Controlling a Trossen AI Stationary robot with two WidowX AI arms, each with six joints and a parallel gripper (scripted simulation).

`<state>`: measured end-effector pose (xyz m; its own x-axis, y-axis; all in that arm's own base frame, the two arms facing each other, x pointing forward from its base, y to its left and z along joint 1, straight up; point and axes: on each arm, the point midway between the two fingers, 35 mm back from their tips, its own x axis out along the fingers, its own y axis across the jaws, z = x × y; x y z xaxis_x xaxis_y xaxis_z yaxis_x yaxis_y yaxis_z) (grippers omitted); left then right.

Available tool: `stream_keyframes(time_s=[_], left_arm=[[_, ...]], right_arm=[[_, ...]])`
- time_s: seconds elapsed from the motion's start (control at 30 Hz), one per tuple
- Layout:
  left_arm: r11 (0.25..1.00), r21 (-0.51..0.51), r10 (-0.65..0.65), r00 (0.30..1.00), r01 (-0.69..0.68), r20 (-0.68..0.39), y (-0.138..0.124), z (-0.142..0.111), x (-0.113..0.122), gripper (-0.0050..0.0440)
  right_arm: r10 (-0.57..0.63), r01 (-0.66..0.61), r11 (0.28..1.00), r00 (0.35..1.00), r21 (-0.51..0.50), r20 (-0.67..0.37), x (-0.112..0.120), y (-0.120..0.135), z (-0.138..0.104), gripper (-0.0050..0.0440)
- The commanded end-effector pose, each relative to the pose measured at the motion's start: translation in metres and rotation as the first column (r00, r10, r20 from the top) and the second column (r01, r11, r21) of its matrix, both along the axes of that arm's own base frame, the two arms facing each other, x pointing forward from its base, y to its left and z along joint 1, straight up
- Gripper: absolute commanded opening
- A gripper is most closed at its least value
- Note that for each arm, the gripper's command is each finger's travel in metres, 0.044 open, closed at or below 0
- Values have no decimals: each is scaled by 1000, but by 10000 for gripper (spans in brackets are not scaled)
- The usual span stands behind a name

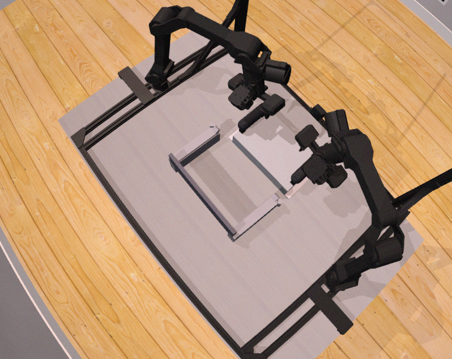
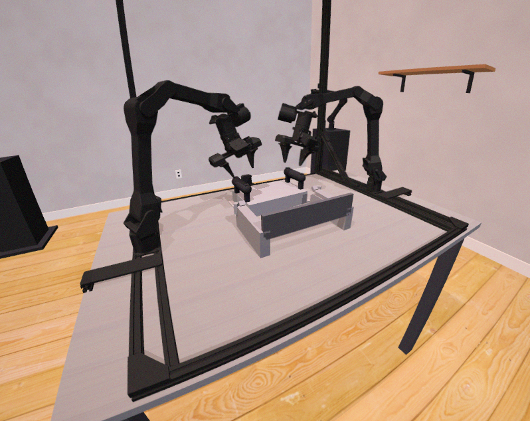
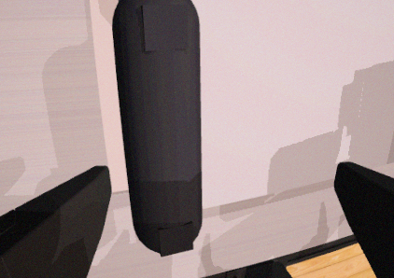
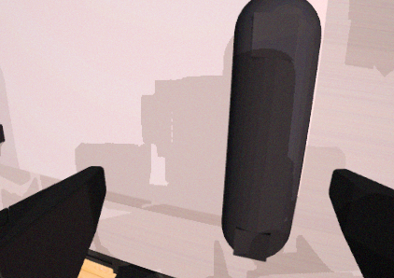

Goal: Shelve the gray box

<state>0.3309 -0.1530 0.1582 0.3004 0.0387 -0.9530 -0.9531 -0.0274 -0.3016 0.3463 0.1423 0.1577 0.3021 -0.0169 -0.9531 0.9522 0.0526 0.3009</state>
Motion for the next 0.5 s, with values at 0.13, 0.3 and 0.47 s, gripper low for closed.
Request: stream_keyframes(time_s=[0.13,0.3,0.47], left_arm=[[1000,6,4,1000,-4,-6,0,-15,0,380],[1000,6,4,1000,-4,-6,0,-21,1,380],[1000,6,4,1000,-4,-7,0,-29,1,380]], right_arm=[[-5,5,1000,1000,-3,-5,0,0,-14,380],[-5,5,1000,1000,-3,-5,1,1,-21,380],[-5,5,1000,1000,-3,-5,1,1,-29,380]])
